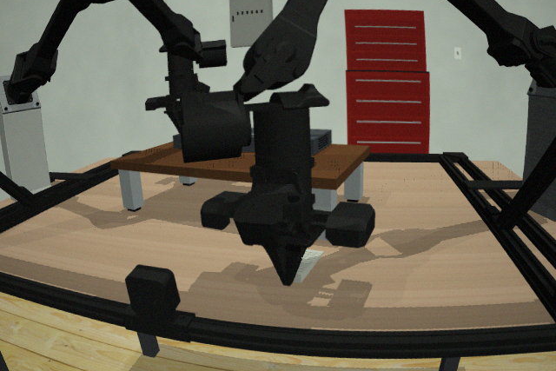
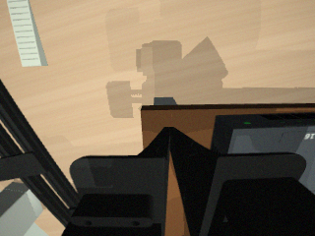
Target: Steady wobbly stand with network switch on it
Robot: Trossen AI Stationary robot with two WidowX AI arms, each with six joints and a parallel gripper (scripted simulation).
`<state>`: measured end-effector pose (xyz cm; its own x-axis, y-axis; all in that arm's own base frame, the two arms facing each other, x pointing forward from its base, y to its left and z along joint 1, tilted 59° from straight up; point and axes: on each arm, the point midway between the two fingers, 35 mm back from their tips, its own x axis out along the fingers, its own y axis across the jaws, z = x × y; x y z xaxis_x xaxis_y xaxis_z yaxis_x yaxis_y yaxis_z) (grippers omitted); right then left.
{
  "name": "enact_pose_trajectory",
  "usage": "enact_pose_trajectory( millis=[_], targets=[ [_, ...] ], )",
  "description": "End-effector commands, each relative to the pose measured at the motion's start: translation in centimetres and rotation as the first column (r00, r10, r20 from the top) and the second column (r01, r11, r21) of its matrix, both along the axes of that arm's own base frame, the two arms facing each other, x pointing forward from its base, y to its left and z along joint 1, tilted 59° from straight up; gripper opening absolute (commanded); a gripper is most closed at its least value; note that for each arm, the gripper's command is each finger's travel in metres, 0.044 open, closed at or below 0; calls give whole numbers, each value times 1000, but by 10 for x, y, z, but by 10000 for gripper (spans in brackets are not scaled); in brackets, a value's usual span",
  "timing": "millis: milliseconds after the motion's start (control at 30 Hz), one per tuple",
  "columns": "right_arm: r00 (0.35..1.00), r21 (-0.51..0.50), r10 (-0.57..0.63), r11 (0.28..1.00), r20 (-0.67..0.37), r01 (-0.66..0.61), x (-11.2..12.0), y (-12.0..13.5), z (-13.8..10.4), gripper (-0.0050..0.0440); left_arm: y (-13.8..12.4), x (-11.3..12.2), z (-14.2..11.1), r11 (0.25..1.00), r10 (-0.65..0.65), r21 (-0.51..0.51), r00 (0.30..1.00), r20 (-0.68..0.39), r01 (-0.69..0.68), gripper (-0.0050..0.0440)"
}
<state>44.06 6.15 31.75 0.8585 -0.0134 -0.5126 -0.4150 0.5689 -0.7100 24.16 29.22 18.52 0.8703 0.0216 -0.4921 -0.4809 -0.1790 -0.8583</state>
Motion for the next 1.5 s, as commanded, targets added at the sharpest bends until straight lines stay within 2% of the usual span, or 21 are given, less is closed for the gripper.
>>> enact_pose_trajectory(
  millis=[0,133,167,700,733,1267,1300,1467],
  targets=[
    [1000,-3,1,1000,5,-1,-2,-2,1,0,0,5,-7,1000,-8,-1,1000,-18,8,0],
    [1000,-3,1,1000,5,-1,-2,-2,1,0,0,5,-7,1000,-8,-1,1000,-18,8,0],
    [1000,-3,1,1000,5,-1,-5,-11,-4,0,0,5,-7,1000,-8,-1,1000,-18,8,0],
    [1000,-3,1,1000,5,-1,-5,-11,-4,0,0,5,-7,1000,-8,-1,1000,-18,8,0],
    [1000,-3,1,1000,5,-1,-9,-22,-10,0,0,5,-7,1000,-8,-1,1000,-18,8,0],
    [1000,-3,1,1000,5,-1,-9,-22,-10,0,0,5,-7,1000,-8,-1,1000,-18,8,0],
    [1000,-3,1,1000,5,-1,-13,-32,-16,0,0,5,-7,1000,-8,-1,1000,-18,8,0],
    [1000,-3,1,1000,5,-1,-13,-32,-16,0,0,5,-7,1000,-8,-1,1000,-18,8,0]
  ],
)
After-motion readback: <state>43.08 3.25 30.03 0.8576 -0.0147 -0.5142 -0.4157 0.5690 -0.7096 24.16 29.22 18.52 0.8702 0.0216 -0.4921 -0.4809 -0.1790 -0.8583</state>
